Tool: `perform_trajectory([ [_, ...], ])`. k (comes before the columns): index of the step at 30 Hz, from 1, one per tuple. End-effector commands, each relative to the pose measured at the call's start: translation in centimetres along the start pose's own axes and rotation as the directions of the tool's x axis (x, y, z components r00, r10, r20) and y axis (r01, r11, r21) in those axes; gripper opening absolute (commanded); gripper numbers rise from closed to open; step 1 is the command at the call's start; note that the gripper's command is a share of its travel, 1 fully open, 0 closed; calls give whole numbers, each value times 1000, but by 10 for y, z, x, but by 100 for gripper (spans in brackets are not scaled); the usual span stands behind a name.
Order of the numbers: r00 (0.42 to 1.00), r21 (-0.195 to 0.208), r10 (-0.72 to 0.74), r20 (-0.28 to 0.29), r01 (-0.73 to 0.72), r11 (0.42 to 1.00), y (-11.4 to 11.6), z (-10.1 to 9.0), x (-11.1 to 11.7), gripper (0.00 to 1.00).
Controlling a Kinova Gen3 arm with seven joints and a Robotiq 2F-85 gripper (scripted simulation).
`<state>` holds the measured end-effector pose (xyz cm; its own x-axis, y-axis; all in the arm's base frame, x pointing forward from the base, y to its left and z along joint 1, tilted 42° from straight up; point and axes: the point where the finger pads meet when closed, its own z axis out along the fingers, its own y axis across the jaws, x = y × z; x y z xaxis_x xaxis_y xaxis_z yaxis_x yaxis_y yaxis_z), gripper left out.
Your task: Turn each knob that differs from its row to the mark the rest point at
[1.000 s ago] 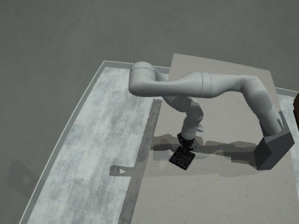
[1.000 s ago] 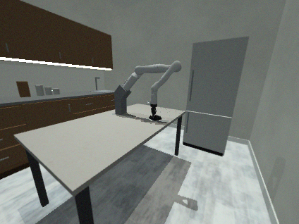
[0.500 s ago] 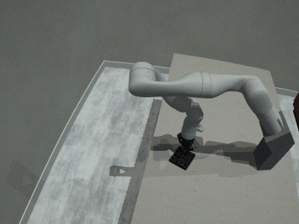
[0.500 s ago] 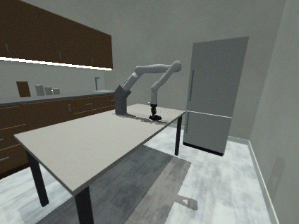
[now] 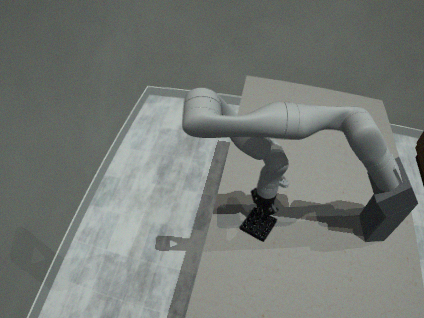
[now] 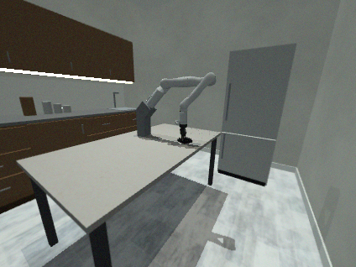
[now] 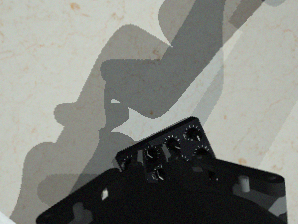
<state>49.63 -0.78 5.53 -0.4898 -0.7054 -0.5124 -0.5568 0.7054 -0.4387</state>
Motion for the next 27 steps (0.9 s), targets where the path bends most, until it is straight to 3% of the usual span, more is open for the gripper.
perform_trajectory([
  [1, 1000, -1, 0, -1, 0, 1000, 1, 0, 0, 19],
  [13, 1000, -1, 0, -1, 0, 1000, 1, -2, 0, 19],
  [27, 1000, -1, 0, -1, 0, 1000, 1, -31, 0, 19],
])
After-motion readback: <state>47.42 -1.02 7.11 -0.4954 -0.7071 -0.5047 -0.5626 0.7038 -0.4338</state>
